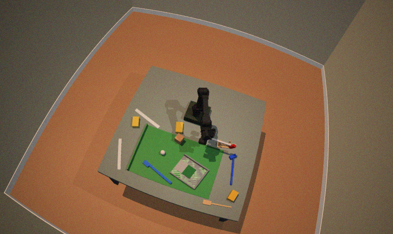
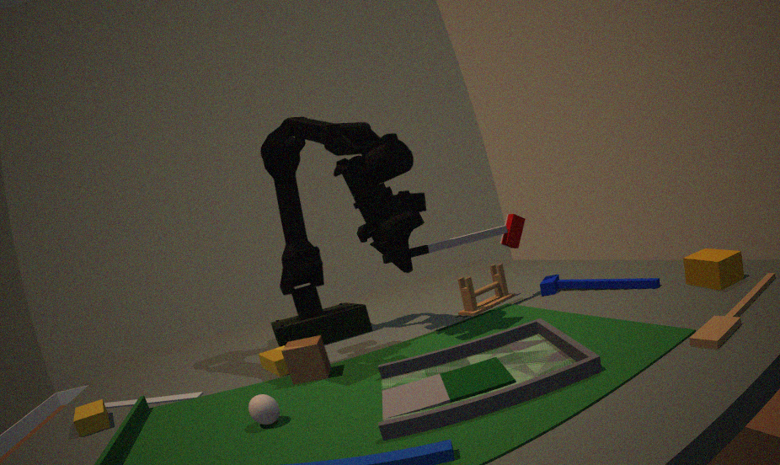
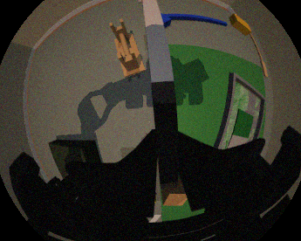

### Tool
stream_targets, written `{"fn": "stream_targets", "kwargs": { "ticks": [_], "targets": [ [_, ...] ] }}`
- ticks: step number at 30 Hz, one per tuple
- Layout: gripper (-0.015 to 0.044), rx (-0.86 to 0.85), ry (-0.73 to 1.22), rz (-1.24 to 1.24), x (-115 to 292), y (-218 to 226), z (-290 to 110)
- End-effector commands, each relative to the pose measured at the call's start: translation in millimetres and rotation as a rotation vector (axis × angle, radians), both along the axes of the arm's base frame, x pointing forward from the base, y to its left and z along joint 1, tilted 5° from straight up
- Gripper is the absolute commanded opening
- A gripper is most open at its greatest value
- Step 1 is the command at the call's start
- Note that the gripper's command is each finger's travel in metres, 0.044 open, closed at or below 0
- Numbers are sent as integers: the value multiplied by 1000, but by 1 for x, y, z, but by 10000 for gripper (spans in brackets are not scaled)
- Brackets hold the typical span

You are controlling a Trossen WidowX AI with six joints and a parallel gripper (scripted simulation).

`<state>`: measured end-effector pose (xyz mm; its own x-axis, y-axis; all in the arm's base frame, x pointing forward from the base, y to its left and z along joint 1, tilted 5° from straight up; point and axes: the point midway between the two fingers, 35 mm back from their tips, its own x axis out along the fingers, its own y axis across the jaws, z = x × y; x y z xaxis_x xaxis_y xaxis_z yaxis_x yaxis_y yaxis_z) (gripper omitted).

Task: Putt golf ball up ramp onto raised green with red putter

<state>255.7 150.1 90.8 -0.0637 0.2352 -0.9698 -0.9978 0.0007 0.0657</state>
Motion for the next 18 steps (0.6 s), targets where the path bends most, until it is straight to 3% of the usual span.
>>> {"fn": "stream_targets", "kwargs": {
  "ticks": [1, 18],
  "targets": [
    [0, -29, 11, -138, 9, -24, 1],
    [0, -130, 56, -686, 26, -121, 7]
  ]
}}
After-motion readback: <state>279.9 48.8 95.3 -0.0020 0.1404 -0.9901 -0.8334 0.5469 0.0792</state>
